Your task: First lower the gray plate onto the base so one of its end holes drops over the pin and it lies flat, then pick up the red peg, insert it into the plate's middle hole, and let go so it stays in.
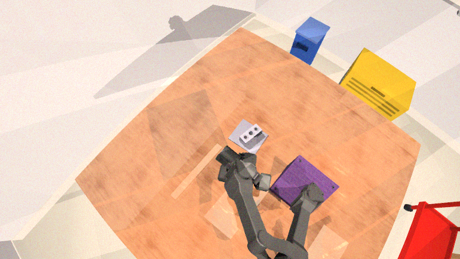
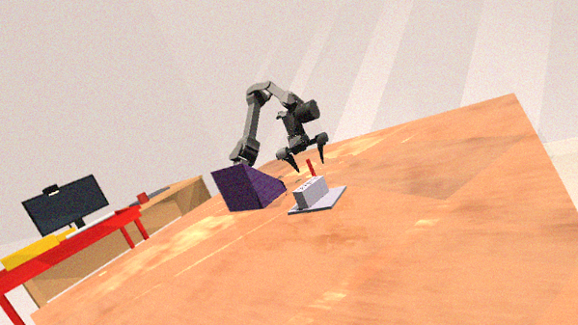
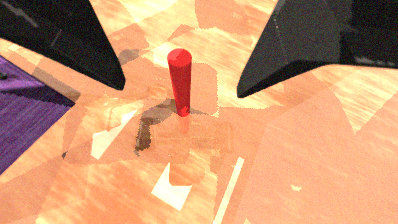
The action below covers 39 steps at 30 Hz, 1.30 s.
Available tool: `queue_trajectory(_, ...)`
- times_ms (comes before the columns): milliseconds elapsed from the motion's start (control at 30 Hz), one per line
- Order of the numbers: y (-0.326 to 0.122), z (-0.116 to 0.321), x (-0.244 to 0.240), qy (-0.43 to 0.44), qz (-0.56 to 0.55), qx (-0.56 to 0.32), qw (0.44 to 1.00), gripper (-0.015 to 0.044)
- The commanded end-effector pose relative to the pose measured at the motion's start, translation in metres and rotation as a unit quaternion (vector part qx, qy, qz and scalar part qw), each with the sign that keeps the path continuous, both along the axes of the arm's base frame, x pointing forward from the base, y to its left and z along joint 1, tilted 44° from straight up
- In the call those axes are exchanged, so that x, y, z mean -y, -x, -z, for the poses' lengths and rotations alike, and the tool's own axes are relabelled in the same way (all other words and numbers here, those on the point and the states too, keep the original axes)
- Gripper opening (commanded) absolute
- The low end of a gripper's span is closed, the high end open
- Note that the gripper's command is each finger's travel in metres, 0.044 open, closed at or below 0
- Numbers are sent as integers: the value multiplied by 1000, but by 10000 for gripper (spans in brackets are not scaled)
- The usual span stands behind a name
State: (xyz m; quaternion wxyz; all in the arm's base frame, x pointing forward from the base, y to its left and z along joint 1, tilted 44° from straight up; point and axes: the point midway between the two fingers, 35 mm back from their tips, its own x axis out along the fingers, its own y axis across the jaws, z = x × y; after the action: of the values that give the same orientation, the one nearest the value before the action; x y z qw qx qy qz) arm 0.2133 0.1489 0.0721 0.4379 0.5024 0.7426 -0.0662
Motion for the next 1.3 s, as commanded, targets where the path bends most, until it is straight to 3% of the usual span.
queue_trajectory(0,1,3,-4,-2,1,-2,1000,440)
queue_trajectory(33,1,4,-4,-2,1,-2,1000,440)
queue_trajectory(600,1,4,-4,-2,1,-2,1000,0)
queue_trajectory(1267,1,3,-3,-2,1,-2,1000,0)
